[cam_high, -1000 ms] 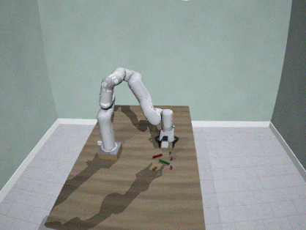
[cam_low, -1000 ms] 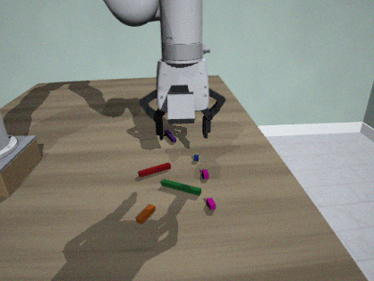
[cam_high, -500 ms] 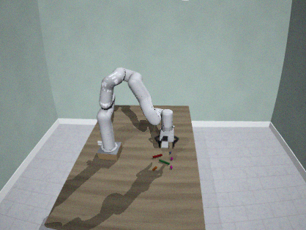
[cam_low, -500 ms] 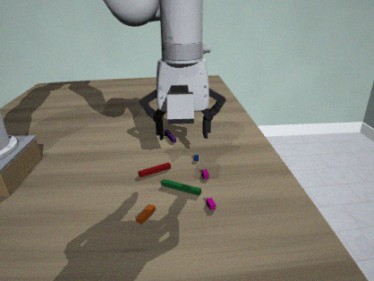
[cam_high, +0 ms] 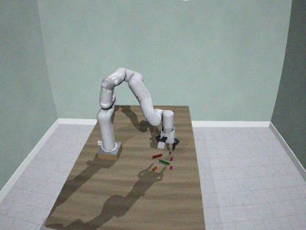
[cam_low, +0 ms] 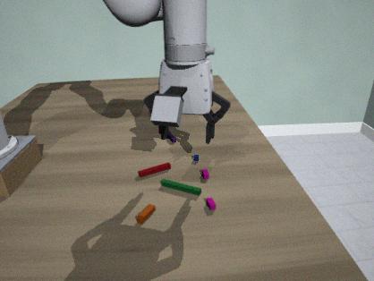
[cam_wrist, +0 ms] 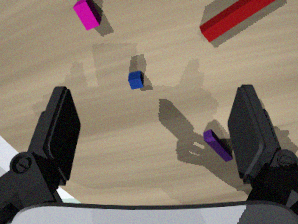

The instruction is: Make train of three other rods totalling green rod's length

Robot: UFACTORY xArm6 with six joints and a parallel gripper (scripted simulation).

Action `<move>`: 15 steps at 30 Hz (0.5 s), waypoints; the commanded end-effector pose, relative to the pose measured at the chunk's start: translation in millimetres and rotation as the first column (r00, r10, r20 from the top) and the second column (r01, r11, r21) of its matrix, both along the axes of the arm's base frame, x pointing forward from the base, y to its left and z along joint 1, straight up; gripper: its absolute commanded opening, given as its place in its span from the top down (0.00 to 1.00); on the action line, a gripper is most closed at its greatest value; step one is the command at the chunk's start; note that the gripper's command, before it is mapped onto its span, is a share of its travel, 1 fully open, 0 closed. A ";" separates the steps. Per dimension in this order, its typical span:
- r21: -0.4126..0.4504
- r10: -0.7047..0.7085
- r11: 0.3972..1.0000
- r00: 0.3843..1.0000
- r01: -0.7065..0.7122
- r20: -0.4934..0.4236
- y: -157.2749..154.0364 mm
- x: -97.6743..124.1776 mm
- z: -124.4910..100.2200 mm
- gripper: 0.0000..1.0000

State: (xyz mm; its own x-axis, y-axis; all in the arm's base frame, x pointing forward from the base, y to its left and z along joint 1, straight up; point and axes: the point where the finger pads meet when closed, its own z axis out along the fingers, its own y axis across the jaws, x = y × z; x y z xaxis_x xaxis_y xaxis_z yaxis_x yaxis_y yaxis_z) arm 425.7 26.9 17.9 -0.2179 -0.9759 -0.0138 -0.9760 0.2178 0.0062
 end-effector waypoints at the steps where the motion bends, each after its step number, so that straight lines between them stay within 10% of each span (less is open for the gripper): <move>1: -0.011 -0.166 0.986 0.986 0.166 0.003 -7.0 5.1 1.7 0.00; 15: -0.012 -0.514 0.858 0.858 0.514 0.001 -23.9 12.6 2.7 0.00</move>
State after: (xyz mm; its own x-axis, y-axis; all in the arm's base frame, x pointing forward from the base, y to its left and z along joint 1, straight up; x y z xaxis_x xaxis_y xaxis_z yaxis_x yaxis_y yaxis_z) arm 434.1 9.0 19.0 -0.5818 -0.8132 -0.0147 -0.8133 0.5817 0.0121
